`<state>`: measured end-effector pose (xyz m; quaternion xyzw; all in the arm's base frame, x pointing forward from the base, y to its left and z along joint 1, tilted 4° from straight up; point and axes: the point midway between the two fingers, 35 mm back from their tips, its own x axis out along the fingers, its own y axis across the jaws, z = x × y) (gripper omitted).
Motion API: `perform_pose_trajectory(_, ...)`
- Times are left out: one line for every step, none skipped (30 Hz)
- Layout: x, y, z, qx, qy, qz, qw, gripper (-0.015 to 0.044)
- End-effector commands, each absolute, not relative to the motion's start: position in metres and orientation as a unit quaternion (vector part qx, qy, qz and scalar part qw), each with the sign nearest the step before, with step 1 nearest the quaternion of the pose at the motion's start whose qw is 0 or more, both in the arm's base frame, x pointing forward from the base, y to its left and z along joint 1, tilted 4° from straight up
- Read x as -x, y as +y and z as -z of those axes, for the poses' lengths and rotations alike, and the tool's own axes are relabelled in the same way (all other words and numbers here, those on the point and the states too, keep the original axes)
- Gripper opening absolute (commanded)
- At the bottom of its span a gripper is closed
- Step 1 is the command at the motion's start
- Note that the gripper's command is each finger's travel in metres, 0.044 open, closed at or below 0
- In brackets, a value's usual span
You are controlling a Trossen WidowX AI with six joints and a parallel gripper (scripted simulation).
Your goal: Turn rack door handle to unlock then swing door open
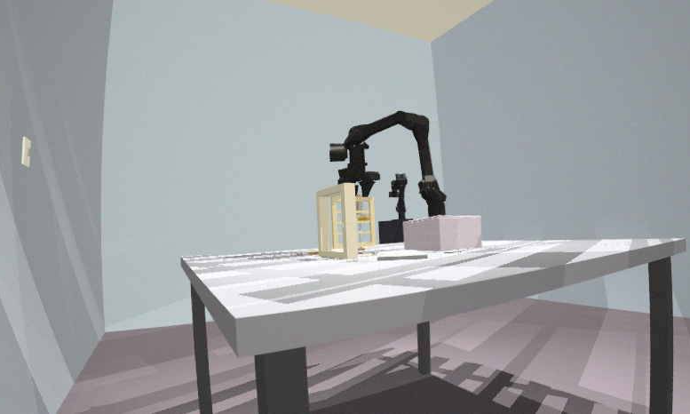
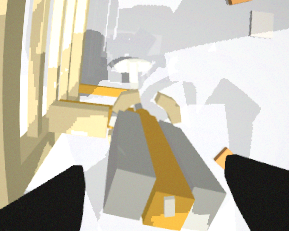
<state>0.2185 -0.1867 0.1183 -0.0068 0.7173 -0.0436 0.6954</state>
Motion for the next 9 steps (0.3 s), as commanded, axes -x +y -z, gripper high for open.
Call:
perform_pose_trajectory(-0.219,-0.186,-0.124,0.006,0.716,0.043,0.696,0.0292)
perform_pose_trajectory(-0.219,-0.186,-0.125,0.006,0.716,0.043,0.696,0.0292)
perform_pose_trajectory(-0.219,-0.186,-0.127,0.006,0.716,0.043,0.696,0.0292)
perform_pose_trajectory(-0.22,-0.186,-0.128,0.006,0.716,0.043,0.696,0.0292)
perform_pose_trajectory(-0.22,-0.186,-0.129,0.006,0.716,0.043,0.696,0.0292)
perform_pose_trajectory(-0.22,-0.186,-0.131,0.006,0.716,0.043,0.696,0.0292)
perform_pose_trajectory(-0.22,-0.186,-0.132,0.006,0.716,0.043,0.696,0.0292)
perform_pose_trajectory(-0.22,-0.186,-0.133,0.006,0.716,0.043,0.696,0.0292)
perform_pose_trajectory(-0.22,-0.186,-0.135,0.006,0.716,0.043,0.696,0.0292)
